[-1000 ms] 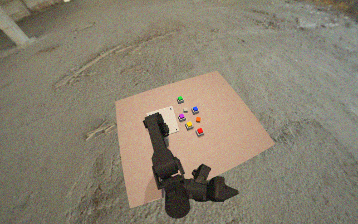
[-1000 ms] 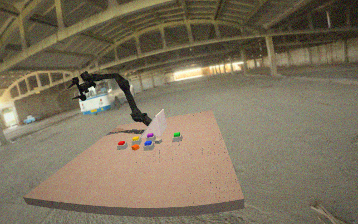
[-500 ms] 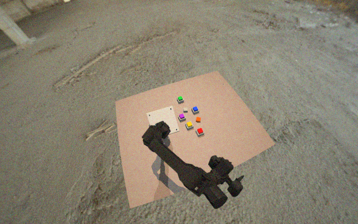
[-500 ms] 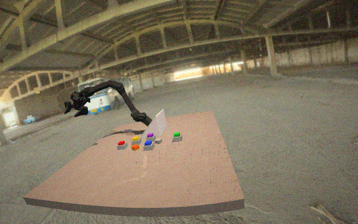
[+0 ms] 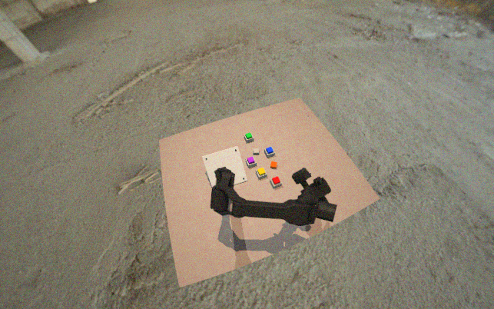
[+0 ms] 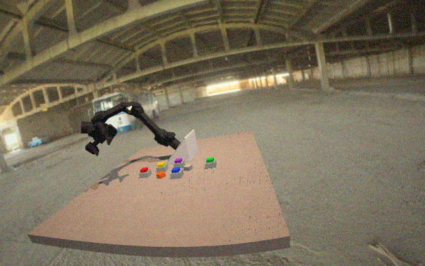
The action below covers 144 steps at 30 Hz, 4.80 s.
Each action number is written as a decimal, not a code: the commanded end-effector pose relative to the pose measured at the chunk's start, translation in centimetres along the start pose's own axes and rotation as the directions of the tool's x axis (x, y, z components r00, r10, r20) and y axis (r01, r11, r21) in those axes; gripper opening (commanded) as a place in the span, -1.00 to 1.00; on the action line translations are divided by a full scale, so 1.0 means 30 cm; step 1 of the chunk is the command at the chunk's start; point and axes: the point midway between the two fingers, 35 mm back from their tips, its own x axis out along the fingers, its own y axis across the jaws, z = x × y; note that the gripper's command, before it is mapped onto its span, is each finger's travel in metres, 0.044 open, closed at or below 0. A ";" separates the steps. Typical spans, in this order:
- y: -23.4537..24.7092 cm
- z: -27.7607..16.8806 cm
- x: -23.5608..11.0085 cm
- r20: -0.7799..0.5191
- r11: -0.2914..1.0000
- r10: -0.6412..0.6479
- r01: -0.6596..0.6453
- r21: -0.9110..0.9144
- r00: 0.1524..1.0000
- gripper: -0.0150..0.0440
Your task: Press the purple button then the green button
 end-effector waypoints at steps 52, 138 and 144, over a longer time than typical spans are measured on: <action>0.905 -0.794 0.323 -0.750 0.869 -0.414 0.469 -0.156 0.516 -0.11; 1.099 -0.595 0.307 -0.751 0.871 -0.409 0.466 -0.152 0.519 -0.42; 1.297 -0.574 0.474 -0.750 0.873 -0.404 0.464 -0.147 0.523 -0.42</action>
